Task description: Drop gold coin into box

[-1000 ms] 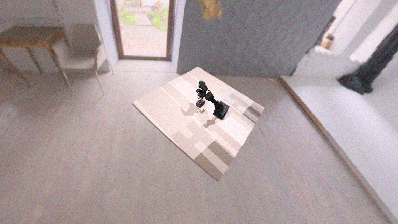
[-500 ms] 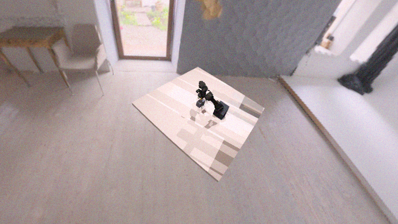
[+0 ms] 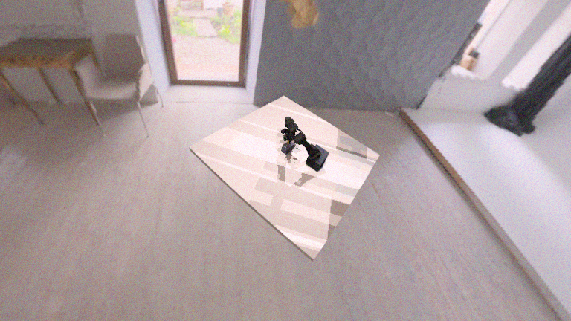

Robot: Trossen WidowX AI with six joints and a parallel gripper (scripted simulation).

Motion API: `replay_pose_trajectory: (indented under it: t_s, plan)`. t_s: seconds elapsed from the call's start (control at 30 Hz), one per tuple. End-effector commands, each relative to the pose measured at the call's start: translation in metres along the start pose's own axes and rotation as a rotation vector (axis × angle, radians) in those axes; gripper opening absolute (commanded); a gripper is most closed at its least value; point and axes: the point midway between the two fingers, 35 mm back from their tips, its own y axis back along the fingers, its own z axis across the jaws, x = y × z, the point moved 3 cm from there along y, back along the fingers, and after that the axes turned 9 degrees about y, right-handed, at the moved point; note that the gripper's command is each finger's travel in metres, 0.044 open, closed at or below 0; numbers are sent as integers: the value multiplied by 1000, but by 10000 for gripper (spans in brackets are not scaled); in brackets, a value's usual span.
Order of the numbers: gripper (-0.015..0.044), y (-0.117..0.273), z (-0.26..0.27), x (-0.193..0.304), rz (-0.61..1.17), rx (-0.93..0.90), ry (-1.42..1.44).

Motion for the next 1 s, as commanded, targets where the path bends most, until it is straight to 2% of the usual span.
replay_pose_trajectory:
  t_s: [0.0,0.5,0.7,0.97]
  plan:
    - [0,-2,0,0,-4,2,-3]
    - [0,-11,0,0,-5,3,-3]
    - [157,-9,0,0,0,0,1]
    - [161,-9,0,0,0,0,1]
